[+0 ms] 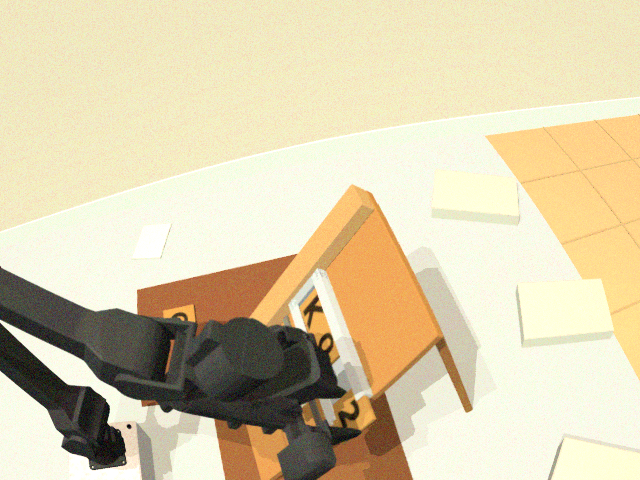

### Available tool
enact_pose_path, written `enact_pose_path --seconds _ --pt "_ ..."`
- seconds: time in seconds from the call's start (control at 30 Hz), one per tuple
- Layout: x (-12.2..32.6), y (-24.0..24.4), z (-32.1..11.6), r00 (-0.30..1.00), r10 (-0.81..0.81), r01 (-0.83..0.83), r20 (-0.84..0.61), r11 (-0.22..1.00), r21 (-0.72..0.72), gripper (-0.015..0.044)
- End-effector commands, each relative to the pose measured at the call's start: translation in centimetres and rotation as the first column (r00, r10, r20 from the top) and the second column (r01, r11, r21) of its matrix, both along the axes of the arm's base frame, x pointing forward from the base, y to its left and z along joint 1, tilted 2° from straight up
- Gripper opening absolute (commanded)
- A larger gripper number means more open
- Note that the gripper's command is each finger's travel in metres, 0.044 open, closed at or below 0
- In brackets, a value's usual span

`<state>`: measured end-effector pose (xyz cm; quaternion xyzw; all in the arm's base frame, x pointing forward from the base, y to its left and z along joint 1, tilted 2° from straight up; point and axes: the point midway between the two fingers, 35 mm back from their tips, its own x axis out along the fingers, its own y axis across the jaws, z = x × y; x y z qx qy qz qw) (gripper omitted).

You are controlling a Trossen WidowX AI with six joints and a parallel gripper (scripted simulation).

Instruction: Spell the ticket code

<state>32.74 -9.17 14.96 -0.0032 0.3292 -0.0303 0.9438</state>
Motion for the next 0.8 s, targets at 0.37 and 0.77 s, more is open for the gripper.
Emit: enact_pose_path --seconds 0.37,0.77 --pt "-0.1 0.9 -0.1 1.0 -0.002 0.002 0.0 1.0 0.002 0.0" --pt "0.0 1.5 -0.1 1.0 -0.002 0.002 0.0 1.0 0.003 0.0"
